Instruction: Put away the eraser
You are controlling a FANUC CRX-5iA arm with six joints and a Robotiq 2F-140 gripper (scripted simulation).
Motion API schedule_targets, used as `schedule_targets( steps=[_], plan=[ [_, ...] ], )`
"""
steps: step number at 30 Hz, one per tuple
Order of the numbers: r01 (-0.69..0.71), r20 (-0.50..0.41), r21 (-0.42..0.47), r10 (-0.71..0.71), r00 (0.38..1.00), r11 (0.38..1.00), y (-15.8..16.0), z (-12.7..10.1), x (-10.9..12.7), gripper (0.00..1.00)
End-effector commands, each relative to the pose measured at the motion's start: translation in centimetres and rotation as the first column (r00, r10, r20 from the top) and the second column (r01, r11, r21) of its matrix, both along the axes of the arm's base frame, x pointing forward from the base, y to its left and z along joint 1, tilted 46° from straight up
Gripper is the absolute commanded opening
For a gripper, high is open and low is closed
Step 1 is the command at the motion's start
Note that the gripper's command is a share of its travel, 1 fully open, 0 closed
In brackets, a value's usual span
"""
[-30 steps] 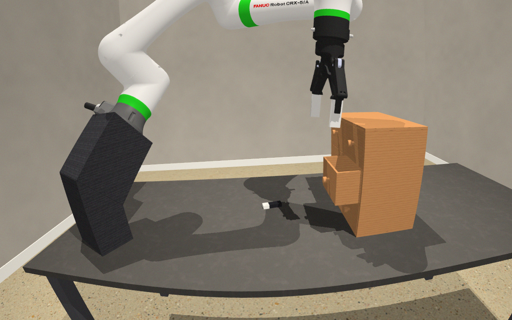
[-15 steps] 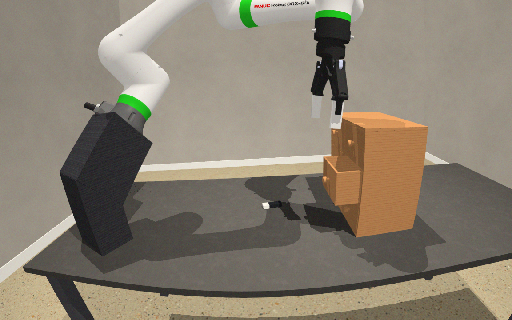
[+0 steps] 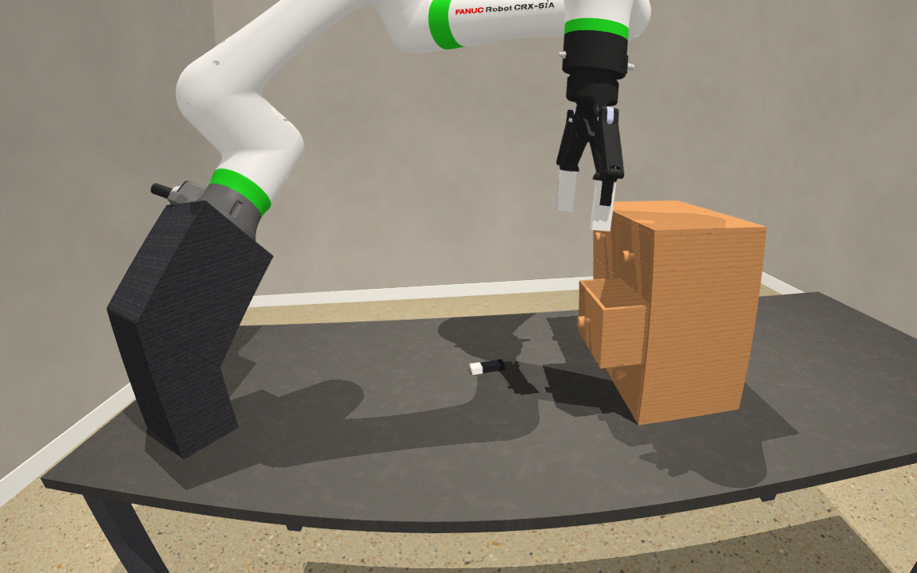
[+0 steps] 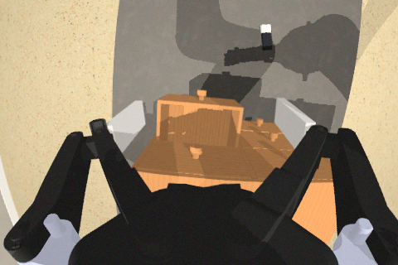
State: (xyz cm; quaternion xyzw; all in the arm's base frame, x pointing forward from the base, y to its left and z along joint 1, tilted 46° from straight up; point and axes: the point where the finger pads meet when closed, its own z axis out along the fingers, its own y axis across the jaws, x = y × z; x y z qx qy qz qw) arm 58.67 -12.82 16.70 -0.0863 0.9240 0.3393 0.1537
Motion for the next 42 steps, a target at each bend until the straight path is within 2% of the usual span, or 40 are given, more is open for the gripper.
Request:
schedule_targets(
  steps=[1, 35, 42],
  plan=[
    [0.0, 0.0, 0.0, 0.0, 1.0, 1.0, 0.0, 0.0, 0.0, 1.0],
    [0.001, 0.0, 0.0, -0.001, 1.0, 1.0, 0.0, 0.0, 0.0, 1.0],
    [0.027, 0.004, 0.004, -0.027, 1.0, 1.0, -0.8, 0.5, -1.9, 1.0]
  ],
)
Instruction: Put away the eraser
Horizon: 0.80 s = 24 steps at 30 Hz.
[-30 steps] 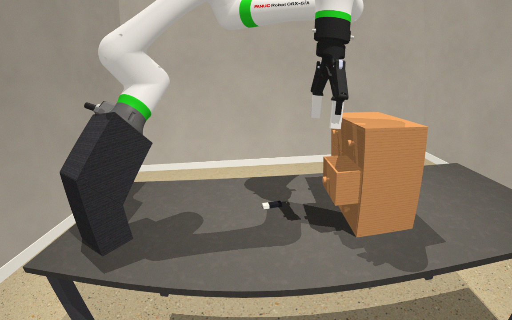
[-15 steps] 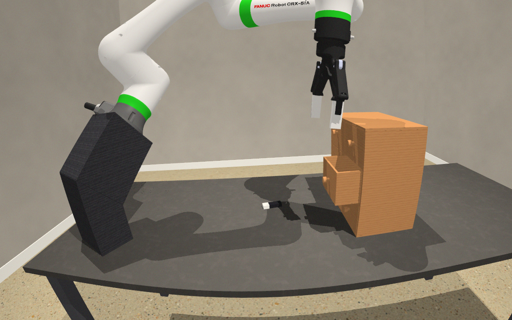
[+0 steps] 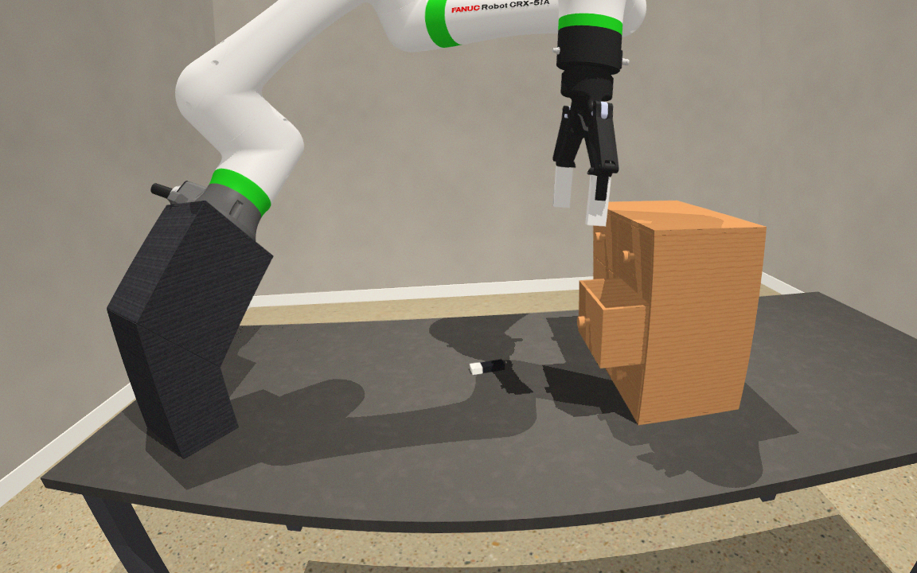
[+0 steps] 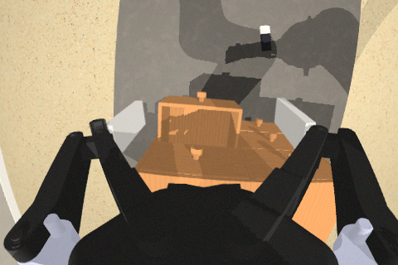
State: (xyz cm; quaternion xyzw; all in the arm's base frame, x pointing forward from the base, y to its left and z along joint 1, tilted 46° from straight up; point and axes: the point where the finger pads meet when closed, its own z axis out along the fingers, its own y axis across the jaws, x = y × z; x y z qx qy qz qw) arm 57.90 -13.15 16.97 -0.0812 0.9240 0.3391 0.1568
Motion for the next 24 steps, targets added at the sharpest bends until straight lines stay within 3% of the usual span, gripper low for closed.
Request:
schedule_targets(
  steps=[1, 7, 9, 16, 24],
  plan=[
    [0.023, 0.002, 0.004, -0.023, 1.0, 1.0, -0.6, 0.4, -1.7, 1.0],
    [0.085, 0.01, 0.014, -0.085, 0.996, 0.996, -2.4, 1.6, -6.1, 1.0],
    [0.085, 0.01, 0.014, -0.085, 0.996, 0.996, -2.4, 1.6, -6.1, 1.0],
    [0.151, 0.017, 0.025, -0.152, 0.988, 0.988, -4.2, 2.8, -10.9, 1.0],
    [0.167, 0.019, 0.028, -0.168, 0.986, 0.986, -4.7, 3.1, -12.0, 1.0]
  ],
)
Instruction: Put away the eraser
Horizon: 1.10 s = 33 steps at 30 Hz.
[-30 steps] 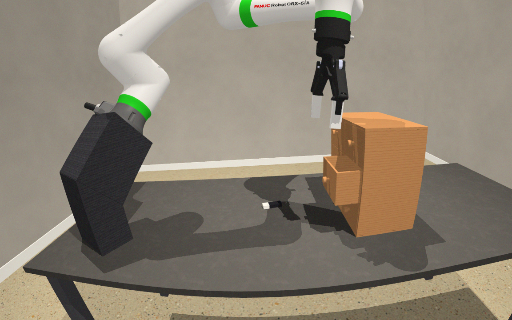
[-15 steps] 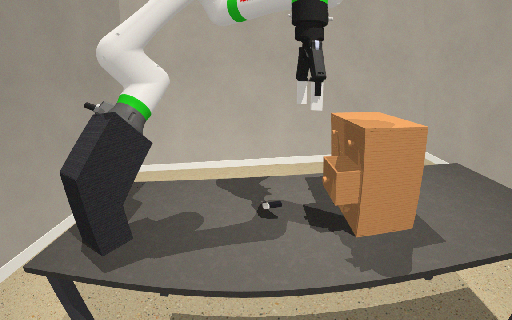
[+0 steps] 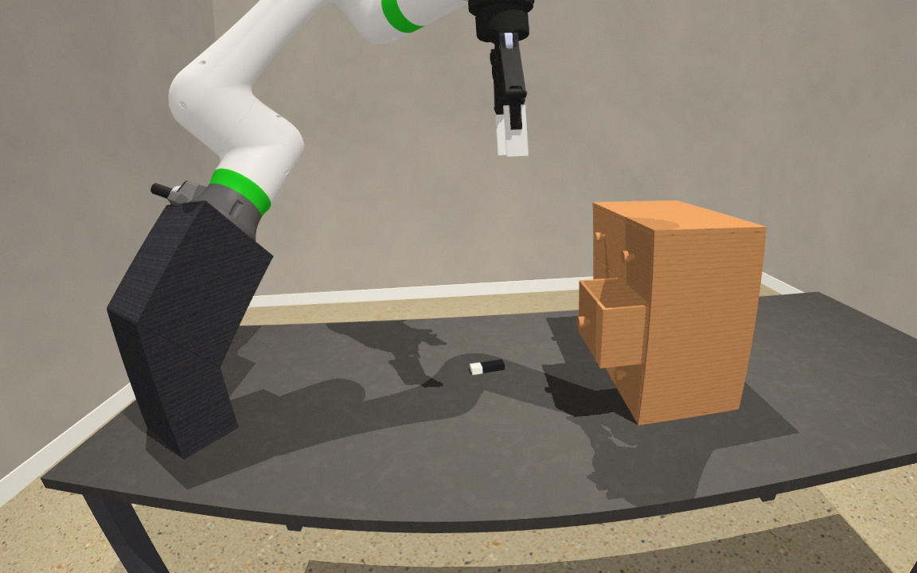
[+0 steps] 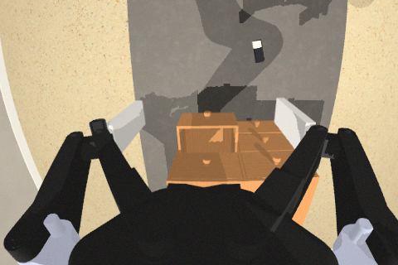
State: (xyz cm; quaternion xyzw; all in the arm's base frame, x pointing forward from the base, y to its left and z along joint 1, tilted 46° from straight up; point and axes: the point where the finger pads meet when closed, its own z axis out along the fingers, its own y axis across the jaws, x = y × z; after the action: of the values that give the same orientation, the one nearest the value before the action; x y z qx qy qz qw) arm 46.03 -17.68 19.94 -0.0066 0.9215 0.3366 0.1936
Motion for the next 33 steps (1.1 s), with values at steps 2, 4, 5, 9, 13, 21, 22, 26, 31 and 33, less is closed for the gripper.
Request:
schedule_targets(
  steps=[2, 4, 5, 9, 13, 21, 22, 26, 31, 33],
  plan=[
    [0.005, 0.002, -0.001, -0.005, 1.0, 1.0, -0.2, 0.1, -0.2, 1.0],
    [0.005, 0.002, -0.001, -0.005, 1.0, 1.0, -0.2, 0.1, -0.2, 1.0],
    [0.005, 0.002, -0.001, -0.005, 1.0, 1.0, -0.2, 0.1, -0.2, 1.0],
    [0.005, 0.002, -0.001, -0.005, 1.0, 1.0, -0.1, 0.1, -0.2, 1.0],
    [0.005, 0.002, -0.001, -0.005, 1.0, 1.0, 0.3, -0.6, -0.6, 1.0],
    [0.005, 0.002, -0.001, -0.005, 1.0, 1.0, 2.6, -4.2, -2.5, 1.0],
    [0.005, 0.002, -0.001, -0.005, 1.0, 1.0, 3.1, -5.1, -3.0, 1.0],
    [0.005, 0.002, -0.001, -0.005, 1.0, 1.0, 4.9, -7.9, -4.5, 1.0],
    [0.005, 0.002, -0.001, -0.005, 1.0, 1.0, 7.2, -11.6, -6.5, 1.0],
    [0.005, 0.002, -0.001, -0.005, 1.0, 1.0, 8.1, -13.1, -7.3, 1.0]
  ],
)
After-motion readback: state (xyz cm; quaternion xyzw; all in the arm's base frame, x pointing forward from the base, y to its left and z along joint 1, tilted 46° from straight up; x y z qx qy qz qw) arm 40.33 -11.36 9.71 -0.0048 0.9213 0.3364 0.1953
